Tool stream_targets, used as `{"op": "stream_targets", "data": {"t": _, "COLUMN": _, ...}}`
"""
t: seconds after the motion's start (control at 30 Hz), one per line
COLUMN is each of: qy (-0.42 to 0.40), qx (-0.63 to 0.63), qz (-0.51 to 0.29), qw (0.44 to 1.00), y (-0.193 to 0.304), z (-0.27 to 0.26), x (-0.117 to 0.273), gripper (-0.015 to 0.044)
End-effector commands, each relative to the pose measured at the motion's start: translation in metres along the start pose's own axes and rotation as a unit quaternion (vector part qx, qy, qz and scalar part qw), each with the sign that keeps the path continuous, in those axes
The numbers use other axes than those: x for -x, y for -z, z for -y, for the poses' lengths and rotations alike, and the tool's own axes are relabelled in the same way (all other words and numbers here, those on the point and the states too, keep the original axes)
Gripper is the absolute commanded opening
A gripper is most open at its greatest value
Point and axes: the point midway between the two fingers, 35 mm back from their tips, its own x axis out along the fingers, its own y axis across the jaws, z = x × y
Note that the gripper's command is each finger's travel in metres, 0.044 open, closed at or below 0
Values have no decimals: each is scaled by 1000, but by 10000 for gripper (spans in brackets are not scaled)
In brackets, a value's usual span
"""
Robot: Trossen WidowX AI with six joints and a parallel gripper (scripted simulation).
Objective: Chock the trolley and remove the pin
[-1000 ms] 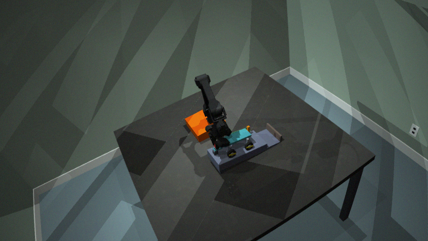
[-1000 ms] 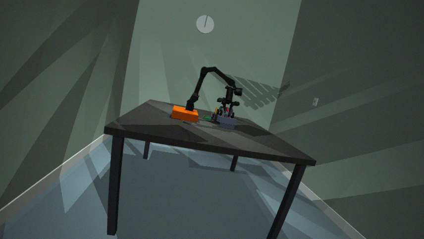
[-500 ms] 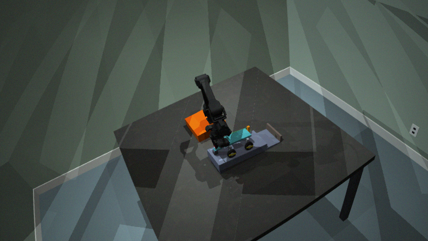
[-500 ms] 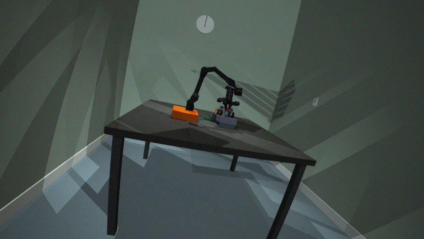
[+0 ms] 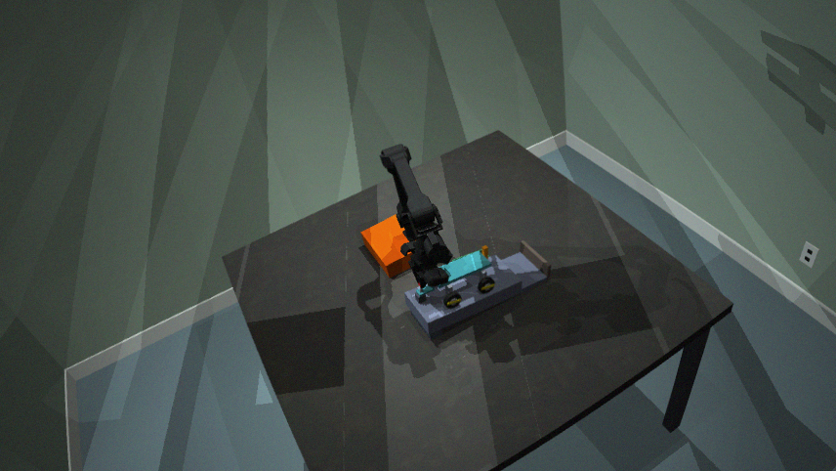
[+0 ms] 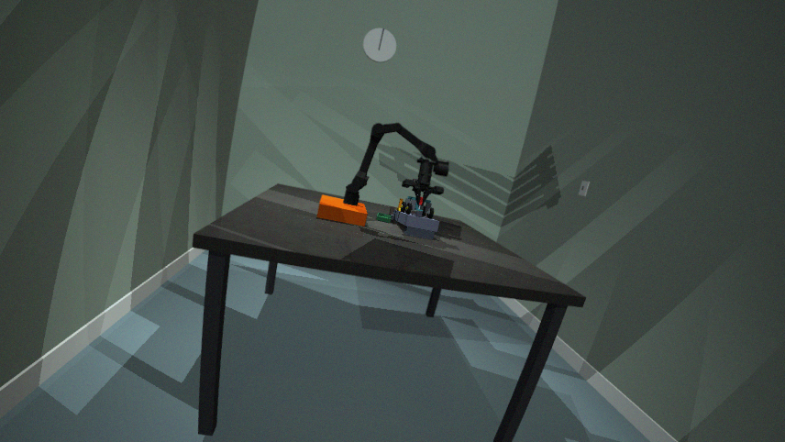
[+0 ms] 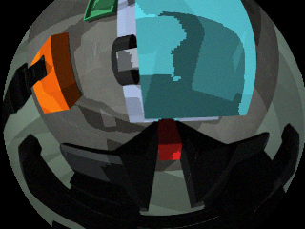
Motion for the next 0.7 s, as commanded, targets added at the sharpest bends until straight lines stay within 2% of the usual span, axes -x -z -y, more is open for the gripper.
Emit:
{"op": "stream_targets", "data": {"t": 0.0, "qy": 3, "qx": -2, "qz": -1, "qw": 1000, "y": 1, "z": 0, "x": 5, "gripper": 0}}
{"op": "stream_targets", "data": {"t": 0.67, "qy": 3, "qx": -2, "qz": -1, "qw": 1000, "y": 2, "z": 0, "x": 16, "gripper": 0}}
